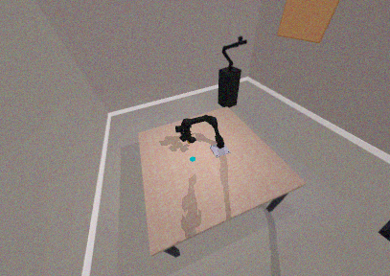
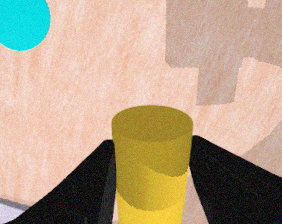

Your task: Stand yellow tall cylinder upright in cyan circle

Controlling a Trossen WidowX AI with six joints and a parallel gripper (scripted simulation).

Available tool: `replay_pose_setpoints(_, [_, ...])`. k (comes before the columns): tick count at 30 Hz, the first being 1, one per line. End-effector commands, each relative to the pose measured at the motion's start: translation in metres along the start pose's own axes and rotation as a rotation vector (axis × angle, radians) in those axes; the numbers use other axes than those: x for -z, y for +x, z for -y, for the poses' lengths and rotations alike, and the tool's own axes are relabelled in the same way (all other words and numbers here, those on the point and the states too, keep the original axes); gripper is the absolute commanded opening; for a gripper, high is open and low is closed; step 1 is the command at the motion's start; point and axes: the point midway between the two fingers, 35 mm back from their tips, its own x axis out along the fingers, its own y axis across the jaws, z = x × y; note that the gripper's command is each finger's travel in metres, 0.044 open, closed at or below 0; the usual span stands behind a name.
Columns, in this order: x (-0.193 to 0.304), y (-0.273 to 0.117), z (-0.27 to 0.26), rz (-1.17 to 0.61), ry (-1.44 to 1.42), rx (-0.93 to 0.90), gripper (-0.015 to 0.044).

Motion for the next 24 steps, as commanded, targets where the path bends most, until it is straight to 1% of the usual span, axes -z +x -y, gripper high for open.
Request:
replay_pose_setpoints(1, [-0.008,-0.002,-0.009,0.005,-0.048,-0.002,0.0105])
replay_pose_setpoints(24, [-0.044,-0.009,-0.075,0.011,-0.33,-0.009,0.0105])
